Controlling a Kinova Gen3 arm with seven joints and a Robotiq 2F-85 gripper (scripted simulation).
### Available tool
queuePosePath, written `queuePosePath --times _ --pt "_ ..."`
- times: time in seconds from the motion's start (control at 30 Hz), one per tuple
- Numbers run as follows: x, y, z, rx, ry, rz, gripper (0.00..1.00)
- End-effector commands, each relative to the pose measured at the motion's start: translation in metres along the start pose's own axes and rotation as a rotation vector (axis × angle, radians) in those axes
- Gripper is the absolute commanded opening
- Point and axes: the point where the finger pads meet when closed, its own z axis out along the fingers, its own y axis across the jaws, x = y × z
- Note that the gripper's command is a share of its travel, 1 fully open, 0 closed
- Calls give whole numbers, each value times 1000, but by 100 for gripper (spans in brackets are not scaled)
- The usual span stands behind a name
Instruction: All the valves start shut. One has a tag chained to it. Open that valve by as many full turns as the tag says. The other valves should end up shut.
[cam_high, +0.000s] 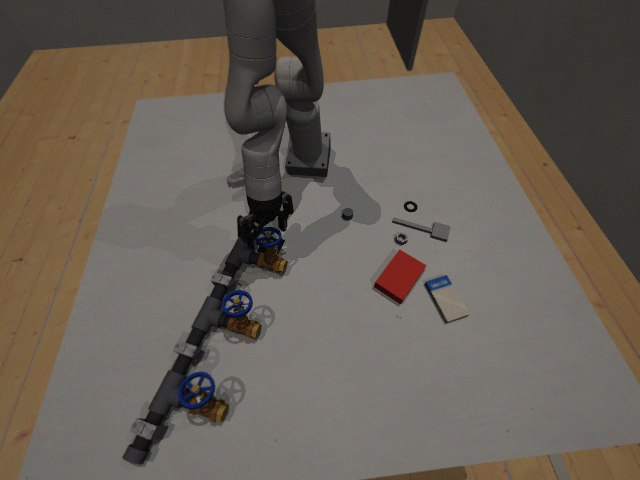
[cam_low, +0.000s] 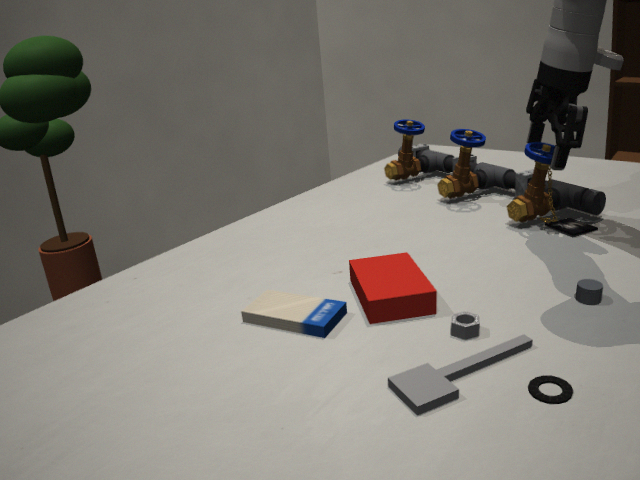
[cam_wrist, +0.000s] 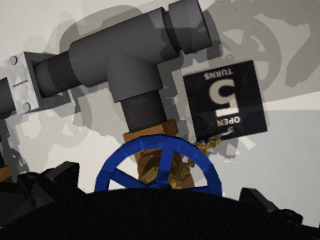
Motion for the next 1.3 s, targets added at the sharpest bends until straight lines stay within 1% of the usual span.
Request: queuePosePath --times 0.0,0.43,0.87,1.27 --pt "0 0 0 1 -1 0 100" --pt "0 0 0 1 -1 19 100" --pt "0 0 0 1 -1 105 100" --pt "0 0 0 1 -1 307 100"
